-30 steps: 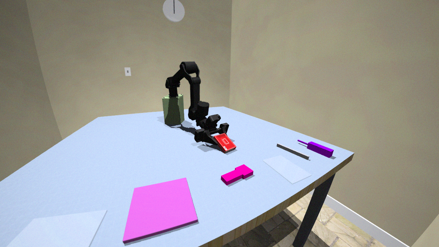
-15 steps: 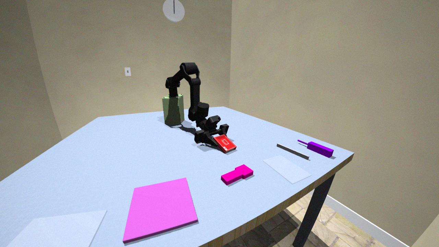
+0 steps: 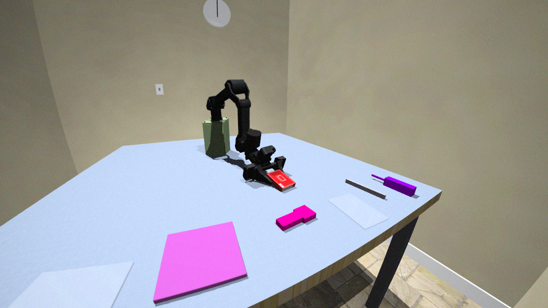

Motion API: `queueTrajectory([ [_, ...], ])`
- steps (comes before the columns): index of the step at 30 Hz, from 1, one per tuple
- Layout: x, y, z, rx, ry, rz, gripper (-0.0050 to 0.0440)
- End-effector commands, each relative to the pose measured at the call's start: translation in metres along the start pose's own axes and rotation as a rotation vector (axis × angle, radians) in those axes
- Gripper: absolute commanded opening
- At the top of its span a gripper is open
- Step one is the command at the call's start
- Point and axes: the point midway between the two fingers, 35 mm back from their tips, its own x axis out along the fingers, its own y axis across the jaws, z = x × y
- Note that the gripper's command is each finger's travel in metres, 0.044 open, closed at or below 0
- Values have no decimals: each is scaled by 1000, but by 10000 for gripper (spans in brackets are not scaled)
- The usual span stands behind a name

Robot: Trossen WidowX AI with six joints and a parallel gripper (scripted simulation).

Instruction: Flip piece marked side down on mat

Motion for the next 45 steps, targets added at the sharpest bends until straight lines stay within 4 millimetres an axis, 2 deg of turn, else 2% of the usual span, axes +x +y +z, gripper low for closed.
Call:
queueTrajectory([
  [1, 0, 0, -3, 0, 3, -1, 0],
  [3, 0, 0, -3, 0, 3, -1, 0],
  [4, 0, -1, 0, -1, 1, -2, 440],
  [20, 0, -1, 0, -1, 1, -2, 440],
  [29, -60, 0, 78, 0, 0, 0, 440],
  [45, -56, 0, 77, -4, -7, 1, 440],
])
